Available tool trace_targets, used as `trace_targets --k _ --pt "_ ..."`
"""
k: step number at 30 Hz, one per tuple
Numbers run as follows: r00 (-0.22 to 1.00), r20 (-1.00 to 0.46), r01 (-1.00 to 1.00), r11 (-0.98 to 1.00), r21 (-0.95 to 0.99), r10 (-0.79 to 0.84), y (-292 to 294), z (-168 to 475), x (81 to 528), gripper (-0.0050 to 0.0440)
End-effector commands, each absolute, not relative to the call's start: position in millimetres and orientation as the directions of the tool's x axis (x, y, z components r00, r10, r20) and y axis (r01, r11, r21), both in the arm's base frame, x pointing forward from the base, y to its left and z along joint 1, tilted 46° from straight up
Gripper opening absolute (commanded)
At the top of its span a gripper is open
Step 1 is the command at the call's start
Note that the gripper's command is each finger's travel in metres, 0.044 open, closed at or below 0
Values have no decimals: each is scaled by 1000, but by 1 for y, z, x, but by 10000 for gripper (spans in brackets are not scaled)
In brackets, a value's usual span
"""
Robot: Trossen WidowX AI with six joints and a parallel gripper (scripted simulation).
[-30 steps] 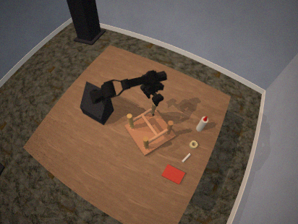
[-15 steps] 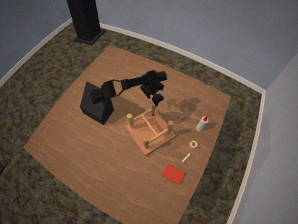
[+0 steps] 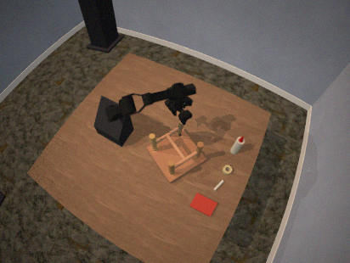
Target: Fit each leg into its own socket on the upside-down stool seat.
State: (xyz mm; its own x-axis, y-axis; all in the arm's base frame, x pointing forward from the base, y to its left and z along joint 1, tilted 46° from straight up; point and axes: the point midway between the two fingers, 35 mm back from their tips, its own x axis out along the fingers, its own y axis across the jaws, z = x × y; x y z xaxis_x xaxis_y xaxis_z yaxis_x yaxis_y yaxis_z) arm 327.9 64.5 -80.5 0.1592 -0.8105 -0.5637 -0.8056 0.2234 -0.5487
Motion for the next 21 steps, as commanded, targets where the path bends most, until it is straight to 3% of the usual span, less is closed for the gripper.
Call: trace_targets --k 1,21 --pt "157 -566 -806 226 -547 -810 61 -78 335 440" --pt "159 -564 -806 223 -548 -811 85 -53 339 440"
